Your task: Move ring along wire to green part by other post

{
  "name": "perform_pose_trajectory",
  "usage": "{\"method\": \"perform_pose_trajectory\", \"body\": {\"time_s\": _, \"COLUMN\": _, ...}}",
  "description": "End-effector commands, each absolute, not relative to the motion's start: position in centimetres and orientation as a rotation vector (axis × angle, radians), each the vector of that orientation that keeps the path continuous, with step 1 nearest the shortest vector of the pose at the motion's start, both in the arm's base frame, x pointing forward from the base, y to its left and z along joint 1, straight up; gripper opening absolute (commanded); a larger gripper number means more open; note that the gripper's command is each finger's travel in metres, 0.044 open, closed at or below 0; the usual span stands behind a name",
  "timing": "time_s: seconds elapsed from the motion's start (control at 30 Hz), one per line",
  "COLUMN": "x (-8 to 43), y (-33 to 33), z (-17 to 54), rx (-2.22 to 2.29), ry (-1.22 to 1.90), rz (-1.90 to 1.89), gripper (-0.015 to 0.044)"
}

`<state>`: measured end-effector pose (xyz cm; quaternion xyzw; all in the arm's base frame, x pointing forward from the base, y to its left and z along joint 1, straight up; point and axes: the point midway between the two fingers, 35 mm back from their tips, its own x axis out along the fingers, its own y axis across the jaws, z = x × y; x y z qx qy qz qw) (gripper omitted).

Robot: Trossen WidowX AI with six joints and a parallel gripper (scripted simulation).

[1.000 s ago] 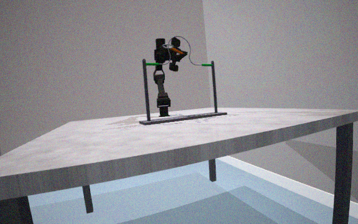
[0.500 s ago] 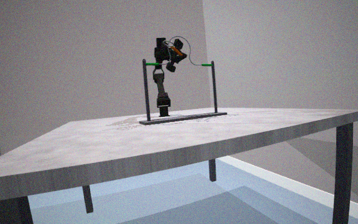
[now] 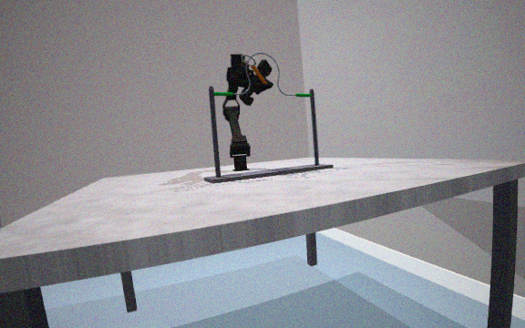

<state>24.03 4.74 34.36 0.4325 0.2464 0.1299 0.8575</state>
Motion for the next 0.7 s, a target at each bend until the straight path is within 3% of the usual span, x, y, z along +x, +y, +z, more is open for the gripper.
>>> {"method": "perform_pose_trajectory", "body": {"time_s": 0.0, "x": 24.0, "y": 4.6, "z": 34.2, "rx": 0.845, "ry": 0.519, "rz": 0.255, "gripper": -0.0150}}
{"method": "perform_pose_trajectory", "body": {"time_s": 0.67, "x": 24.1, "y": 3.5, "z": 33.2, "rx": 0.542, "ry": 0.526, "rz": 0.161, "gripper": -0.0150}}
